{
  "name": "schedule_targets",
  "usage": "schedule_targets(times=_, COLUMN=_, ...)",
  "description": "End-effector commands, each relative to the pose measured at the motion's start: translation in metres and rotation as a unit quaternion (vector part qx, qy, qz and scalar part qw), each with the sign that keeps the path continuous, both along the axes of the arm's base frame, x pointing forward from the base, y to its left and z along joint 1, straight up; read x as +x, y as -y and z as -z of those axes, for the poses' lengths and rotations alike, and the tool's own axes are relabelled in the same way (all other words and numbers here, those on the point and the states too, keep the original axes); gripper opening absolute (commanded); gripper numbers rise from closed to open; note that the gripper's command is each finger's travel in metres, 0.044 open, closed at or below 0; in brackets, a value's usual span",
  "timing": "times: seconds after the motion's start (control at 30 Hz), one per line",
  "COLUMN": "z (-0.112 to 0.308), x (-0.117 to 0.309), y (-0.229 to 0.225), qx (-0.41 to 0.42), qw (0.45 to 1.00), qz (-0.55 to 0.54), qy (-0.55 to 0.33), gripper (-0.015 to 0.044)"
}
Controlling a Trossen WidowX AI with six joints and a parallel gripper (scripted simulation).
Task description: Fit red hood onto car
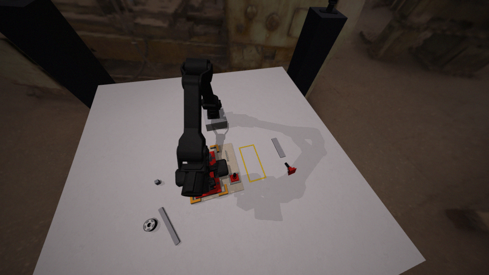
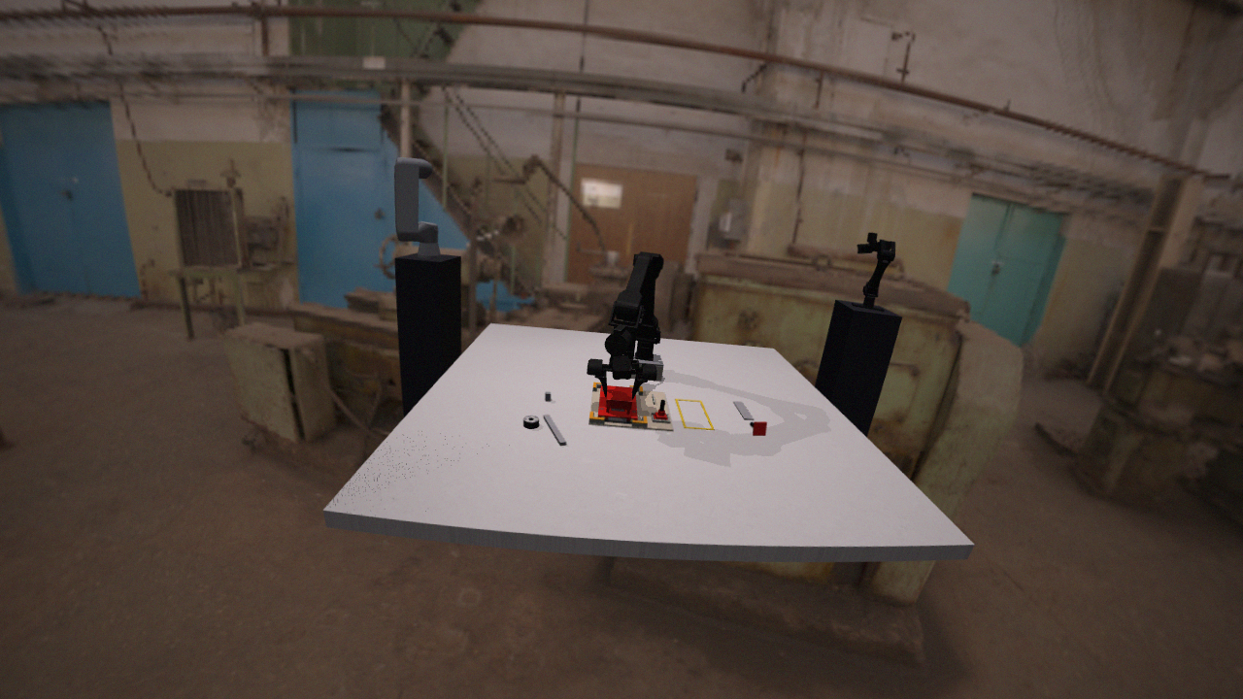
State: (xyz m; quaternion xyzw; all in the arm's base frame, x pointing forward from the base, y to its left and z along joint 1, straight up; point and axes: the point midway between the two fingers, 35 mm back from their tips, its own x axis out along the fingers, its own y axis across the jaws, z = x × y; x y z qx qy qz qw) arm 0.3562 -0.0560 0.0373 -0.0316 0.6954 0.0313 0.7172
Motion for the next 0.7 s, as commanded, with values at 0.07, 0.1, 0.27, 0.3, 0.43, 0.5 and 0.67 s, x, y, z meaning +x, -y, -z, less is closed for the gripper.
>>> schedule_targets(times=0.07, z=0.0009, x=-0.0001, y=0.0006, qx=-0.002, qw=1.000, qz=-0.002, qy=0.001, gripper=0.0000)
schedule_targets(times=0.1, z=0.0012, x=0.0000, y=0.0006, qx=-0.002, qw=1.000, qz=-0.002, qy=0.001, gripper=0.0000)
schedule_targets(times=0.27, z=0.0033, x=0.0000, y=0.0006, qx=-0.002, qw=1.000, qz=-0.002, qy=0.001, gripper=0.0000)
schedule_targets(times=0.3, z=0.0037, x=0.0000, y=0.0005, qx=-0.002, qw=1.000, qz=-0.002, qy=0.001, gripper=0.0000)
schedule_targets(times=0.43, z=0.0054, x=0.0000, y=0.0005, qx=-0.002, qw=1.000, qz=-0.002, qy=0.001, gripper=0.0000)
schedule_targets(times=0.5, z=0.0063, x=0.0000, y=0.0005, qx=-0.002, qw=1.000, qz=-0.002, qy=0.001, gripper=0.0000)
schedule_targets(times=0.67, z=0.0067, x=-0.0001, y=0.0005, qx=-0.002, qw=1.000, qz=-0.002, qy=0.001, gripper=0.0000)
